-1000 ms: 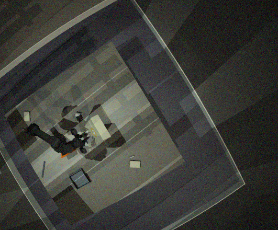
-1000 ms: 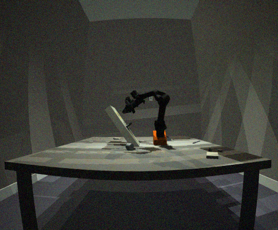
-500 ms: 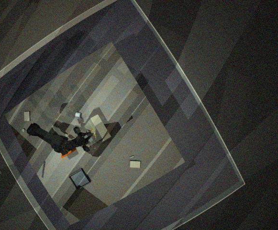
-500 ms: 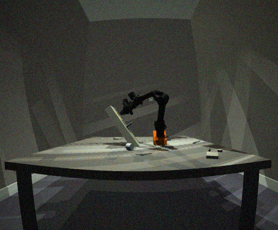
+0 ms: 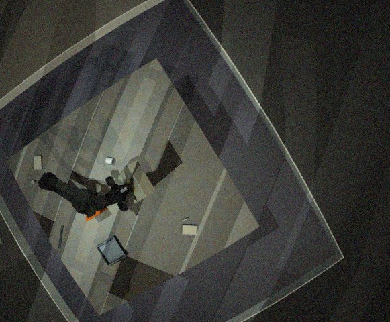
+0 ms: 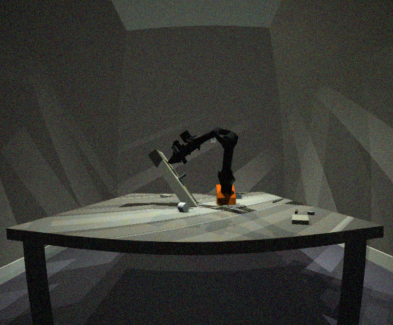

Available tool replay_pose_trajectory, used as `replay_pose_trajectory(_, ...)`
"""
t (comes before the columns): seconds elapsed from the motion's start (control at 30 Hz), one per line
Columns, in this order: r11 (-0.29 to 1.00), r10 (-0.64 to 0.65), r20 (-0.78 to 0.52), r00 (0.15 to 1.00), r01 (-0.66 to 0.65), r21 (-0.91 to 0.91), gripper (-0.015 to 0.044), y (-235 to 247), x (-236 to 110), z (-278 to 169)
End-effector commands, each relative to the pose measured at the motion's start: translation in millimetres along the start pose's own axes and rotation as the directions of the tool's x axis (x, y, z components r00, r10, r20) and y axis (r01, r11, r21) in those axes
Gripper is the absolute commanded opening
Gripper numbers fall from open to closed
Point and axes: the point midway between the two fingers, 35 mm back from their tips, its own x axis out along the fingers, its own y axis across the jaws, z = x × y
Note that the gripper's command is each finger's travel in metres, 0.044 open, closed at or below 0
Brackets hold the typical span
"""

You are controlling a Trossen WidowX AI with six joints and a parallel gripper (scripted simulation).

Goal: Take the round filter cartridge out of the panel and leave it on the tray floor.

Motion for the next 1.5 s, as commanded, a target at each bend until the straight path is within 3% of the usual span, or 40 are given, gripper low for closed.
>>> replay_pose_trajectory(0.0, 1.000, -0.003, 0.001, 1.000, 0.003, 0.006, 0.0091, -1.9, 0.7, 0.5)
replay_pose_trajectory(1.47, 1.000, -0.003, 0.001, 1.000, 0.003, 0.006, 0.0091, -0.6, 7.3, 1.0)
